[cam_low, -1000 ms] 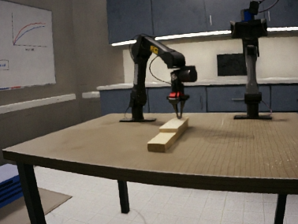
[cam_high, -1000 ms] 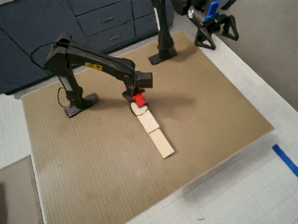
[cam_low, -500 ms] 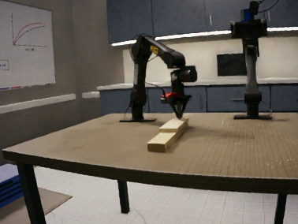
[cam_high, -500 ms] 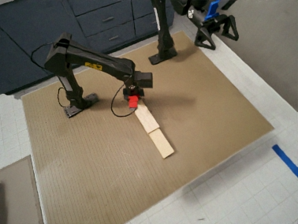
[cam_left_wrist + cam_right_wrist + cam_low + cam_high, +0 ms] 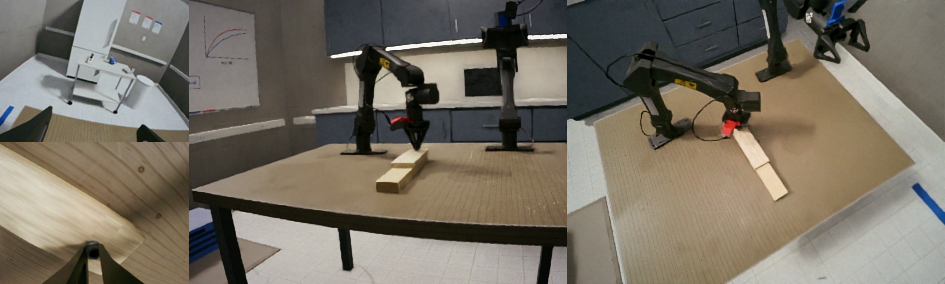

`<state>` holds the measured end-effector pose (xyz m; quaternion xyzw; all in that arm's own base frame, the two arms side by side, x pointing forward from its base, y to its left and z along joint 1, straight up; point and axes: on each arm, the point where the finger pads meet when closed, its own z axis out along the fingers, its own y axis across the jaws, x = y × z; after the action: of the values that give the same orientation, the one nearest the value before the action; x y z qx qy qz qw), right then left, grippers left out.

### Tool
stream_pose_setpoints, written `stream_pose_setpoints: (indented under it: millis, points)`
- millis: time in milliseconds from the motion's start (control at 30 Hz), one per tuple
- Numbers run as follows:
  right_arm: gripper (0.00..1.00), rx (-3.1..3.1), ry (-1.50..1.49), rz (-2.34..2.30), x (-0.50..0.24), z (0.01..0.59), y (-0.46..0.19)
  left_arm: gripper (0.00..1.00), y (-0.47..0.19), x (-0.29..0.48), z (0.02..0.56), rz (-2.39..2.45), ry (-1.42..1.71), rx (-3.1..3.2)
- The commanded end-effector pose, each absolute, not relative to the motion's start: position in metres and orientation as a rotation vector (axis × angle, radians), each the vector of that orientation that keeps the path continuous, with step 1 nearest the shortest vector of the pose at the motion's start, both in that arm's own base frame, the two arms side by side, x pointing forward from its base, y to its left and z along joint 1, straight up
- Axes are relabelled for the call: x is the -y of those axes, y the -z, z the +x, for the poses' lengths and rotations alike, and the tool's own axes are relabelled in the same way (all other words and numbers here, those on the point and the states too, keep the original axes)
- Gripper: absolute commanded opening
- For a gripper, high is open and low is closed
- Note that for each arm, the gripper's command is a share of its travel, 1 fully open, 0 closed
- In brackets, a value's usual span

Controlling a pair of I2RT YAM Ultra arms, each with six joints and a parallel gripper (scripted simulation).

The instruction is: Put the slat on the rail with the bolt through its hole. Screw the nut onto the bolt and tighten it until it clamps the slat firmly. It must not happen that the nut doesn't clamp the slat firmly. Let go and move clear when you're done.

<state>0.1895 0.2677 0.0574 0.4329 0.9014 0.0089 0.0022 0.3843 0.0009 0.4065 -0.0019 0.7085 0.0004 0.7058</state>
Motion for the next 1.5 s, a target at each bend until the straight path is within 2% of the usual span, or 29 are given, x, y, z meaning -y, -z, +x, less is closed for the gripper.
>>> stream_pose_setpoints:
  millis: [0, 1467]
  points:
    - [0.12, -2.773, -0.003, 1.484, -0.2679, 0.1931, -0.0464, 1.0, -0.4111, -0.0009, 0.3833, -0.004, -0.001, -1.562]
    - [0.12, -2.78, -0.017, 1.459, -0.2692, 0.1924, -0.0519, 1.0, -0.4111, -0.0009, 0.3833, -0.004, -0.001, -1.562]
